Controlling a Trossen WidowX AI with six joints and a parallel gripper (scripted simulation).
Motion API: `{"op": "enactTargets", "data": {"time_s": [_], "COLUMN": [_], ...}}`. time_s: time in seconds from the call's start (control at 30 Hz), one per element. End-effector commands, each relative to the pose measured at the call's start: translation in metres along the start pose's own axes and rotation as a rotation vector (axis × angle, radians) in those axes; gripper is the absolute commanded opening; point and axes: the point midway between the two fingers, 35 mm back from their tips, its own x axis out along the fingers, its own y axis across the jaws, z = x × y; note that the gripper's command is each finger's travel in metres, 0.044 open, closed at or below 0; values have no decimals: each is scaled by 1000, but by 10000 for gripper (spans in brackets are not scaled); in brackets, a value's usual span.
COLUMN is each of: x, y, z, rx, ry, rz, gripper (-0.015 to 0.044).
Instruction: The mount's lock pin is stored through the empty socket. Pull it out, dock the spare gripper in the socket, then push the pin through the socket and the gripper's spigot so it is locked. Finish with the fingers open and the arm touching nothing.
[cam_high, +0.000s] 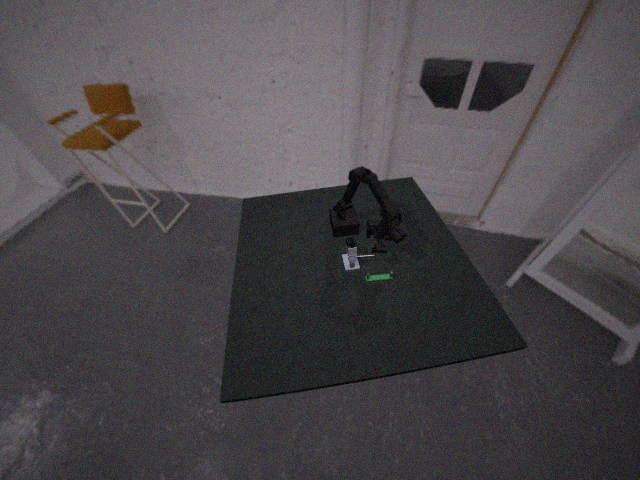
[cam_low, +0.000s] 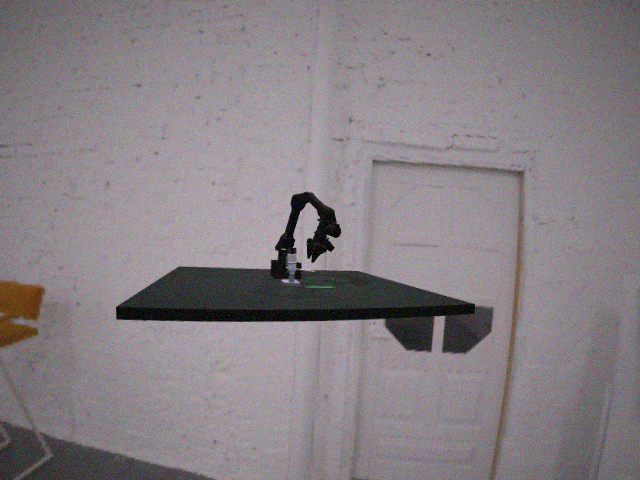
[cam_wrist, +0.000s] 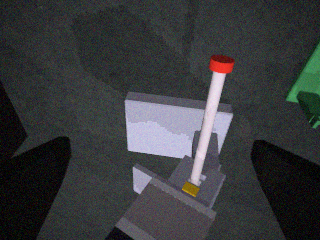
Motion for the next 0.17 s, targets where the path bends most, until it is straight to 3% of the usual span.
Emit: {"op": "enactTargets", "data": {"time_s": [0.0, 0.13], "x": [0, 0], "y": [0, 0], "z": [0, 0], "rx": [-3, -3], "ry": [-1, -1], "rz": [-1, -1], "gripper": [440, 440]}}
